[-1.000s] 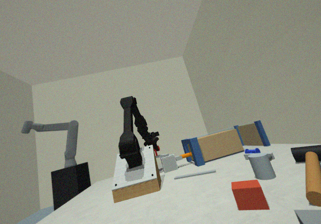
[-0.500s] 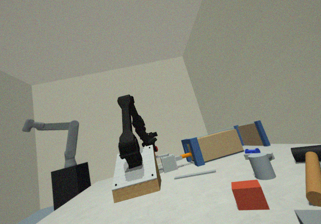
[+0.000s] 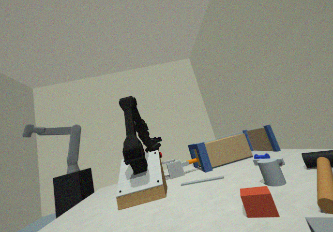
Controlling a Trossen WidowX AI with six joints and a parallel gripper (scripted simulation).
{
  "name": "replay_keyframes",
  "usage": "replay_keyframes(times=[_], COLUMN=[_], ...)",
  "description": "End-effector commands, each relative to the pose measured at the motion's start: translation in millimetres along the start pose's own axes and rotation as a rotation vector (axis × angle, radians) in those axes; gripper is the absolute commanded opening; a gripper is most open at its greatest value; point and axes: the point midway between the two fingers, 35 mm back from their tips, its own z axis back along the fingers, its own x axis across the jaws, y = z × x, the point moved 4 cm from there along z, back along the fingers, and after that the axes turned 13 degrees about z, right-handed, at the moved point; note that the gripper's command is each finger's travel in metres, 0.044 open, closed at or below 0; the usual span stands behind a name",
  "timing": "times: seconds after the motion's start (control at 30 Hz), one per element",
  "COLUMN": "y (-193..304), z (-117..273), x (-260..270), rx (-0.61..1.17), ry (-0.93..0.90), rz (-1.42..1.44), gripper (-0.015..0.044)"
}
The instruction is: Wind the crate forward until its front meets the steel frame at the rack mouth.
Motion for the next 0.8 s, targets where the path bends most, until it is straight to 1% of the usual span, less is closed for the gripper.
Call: replay_keyframes(times=[0.0, 0.77], y=[12, 32], z=[2, 8], x=[-7, -35], rx=[0.017, 0.019], ry=[0.010, 0.012], rz=[0.015, 0.016], gripper=[0.0000, 0.0000])
